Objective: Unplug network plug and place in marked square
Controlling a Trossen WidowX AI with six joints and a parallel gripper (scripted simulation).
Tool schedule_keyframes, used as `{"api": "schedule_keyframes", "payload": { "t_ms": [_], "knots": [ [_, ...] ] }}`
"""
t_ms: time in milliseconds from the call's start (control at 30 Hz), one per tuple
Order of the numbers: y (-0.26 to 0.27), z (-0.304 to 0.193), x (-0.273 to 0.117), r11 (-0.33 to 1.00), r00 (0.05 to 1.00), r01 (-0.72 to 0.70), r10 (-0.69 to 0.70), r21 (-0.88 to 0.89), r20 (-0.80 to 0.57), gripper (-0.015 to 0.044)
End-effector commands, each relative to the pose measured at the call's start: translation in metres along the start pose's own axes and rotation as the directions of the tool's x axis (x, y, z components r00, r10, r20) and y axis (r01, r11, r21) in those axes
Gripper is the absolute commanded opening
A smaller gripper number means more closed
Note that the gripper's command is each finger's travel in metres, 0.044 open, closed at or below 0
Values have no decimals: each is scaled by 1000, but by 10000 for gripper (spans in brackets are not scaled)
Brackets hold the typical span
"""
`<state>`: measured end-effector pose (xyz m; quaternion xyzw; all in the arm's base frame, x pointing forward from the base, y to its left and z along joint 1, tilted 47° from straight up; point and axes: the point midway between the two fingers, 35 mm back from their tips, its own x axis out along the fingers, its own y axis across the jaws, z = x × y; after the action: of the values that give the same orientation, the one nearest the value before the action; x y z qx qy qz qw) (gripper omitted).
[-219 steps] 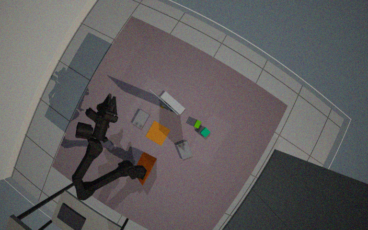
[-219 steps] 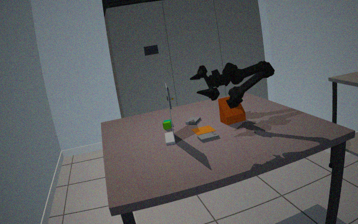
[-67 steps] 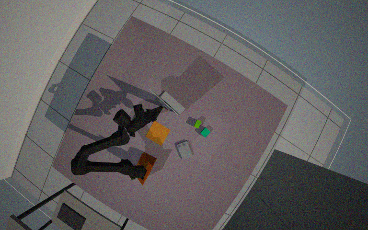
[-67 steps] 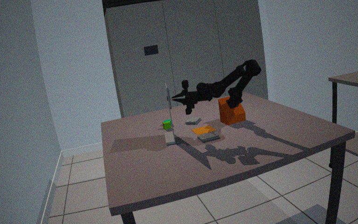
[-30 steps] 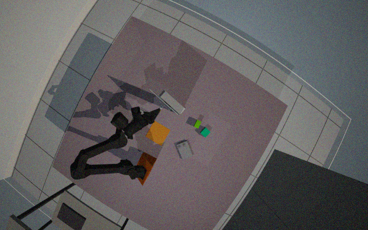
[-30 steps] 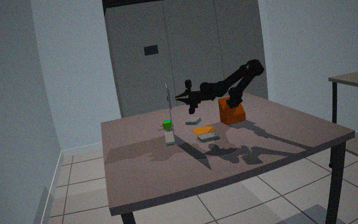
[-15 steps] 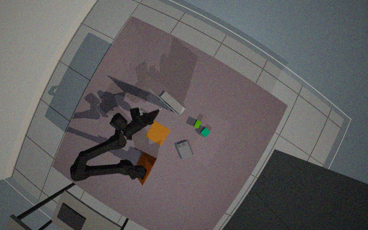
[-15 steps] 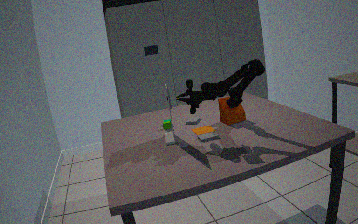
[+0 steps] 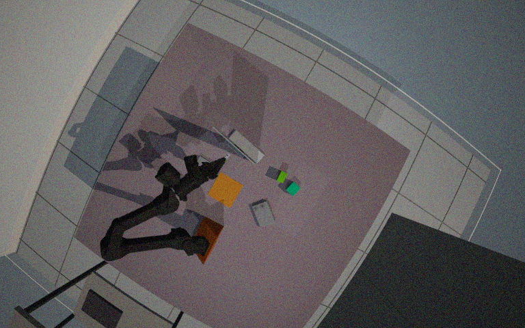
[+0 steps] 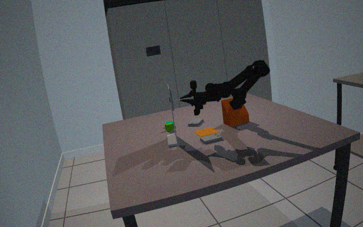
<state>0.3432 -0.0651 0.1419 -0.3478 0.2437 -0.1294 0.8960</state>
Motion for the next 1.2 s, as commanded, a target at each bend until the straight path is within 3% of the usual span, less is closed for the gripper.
{"api": "schedule_keyframes", "payload": {
  "t_ms": [0, 1167],
  "knots": [
    [0, -1, -3, 1000, 1000, 4, -4, 3, -4, 0],
    [0, -3, -17, 1000, 1000, 3, -3, 3, -4, 0]
  ]
}}
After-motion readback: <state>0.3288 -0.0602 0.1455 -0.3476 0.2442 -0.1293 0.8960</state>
